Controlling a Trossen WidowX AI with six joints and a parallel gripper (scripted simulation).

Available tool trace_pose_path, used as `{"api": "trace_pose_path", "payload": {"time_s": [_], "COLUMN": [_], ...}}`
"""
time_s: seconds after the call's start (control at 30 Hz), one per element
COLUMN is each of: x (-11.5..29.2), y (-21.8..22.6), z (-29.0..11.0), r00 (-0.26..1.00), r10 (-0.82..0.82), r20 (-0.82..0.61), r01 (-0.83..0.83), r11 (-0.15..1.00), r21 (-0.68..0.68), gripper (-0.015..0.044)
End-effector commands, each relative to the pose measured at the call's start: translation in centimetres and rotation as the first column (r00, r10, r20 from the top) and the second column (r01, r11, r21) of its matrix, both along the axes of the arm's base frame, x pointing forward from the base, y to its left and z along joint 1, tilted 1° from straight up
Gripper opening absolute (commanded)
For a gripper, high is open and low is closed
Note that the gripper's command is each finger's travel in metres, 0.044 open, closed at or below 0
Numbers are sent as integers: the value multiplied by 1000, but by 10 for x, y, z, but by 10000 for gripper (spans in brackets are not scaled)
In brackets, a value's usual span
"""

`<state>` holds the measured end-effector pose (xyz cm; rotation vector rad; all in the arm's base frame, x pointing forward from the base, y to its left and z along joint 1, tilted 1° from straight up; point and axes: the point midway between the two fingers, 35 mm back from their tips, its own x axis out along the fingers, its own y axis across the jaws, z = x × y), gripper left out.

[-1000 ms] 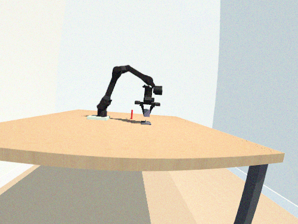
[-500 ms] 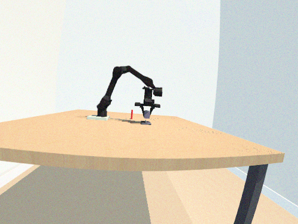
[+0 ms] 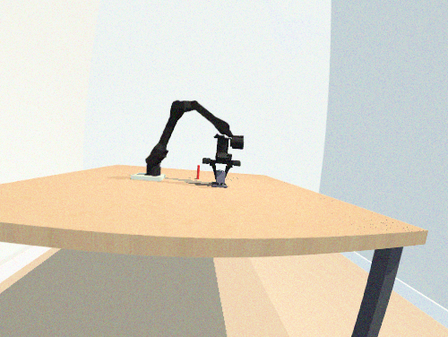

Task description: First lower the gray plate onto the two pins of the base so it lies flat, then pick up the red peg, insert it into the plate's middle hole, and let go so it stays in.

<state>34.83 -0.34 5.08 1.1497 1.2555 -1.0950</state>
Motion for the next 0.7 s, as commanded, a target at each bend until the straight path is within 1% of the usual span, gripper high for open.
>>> {"api": "trace_pose_path", "payload": {"time_s": [0.0, 0.3, 0.67], "x": [-1, 0, 0], "y": [0, 0, 0], "z": [-7, -5, -5], "r00": [1000, 1000, 1000], "r10": [3, 0, 0], "r20": [-4, -1, -1], "r01": [-3, 0, 0], "r11": [1000, 1000, 1000], "r21": [1, 0, 0], "gripper": [0, 0, 289]}}
